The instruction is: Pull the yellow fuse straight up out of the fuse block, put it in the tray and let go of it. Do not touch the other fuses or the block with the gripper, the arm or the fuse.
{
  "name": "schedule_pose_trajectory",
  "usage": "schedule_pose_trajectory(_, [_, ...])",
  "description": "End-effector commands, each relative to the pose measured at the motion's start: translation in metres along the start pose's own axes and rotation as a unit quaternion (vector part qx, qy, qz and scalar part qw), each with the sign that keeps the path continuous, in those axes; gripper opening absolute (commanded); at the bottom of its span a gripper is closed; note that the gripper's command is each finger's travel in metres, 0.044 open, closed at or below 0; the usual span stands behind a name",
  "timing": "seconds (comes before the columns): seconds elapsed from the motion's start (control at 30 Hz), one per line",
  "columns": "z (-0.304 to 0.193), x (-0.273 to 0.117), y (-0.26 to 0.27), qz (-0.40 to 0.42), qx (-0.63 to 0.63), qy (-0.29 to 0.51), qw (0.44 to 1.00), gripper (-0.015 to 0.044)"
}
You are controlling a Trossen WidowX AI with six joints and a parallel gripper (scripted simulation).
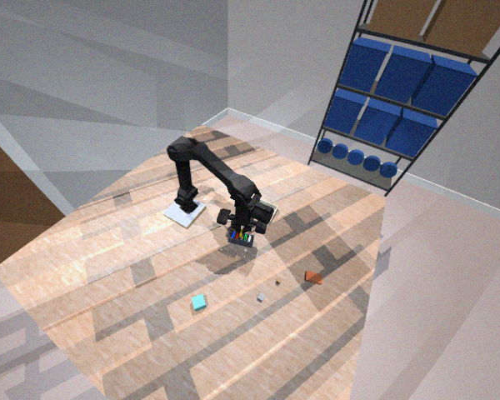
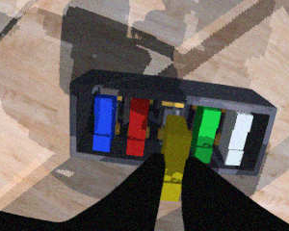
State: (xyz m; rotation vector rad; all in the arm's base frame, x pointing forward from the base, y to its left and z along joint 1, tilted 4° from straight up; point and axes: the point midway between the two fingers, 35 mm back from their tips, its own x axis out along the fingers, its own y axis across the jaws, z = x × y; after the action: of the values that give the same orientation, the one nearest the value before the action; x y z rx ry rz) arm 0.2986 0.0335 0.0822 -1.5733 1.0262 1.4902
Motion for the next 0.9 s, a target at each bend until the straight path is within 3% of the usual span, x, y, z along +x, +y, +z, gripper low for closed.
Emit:
schedule_pose_trajectory(0.0, [0.000, -0.003, -0.001, -0.003, 0.001, -0.001, 1.000, 0.0000])
schedule_pose_trajectory(0.63, [0.001, -0.026, -0.002, -0.003, 0.001, -0.001, 1.000, 0.0000])
schedule_pose_trajectory(0.87, [0.032, -0.027, -0.021, -0.004, 0.001, -0.003, 1.000, 0.0000])
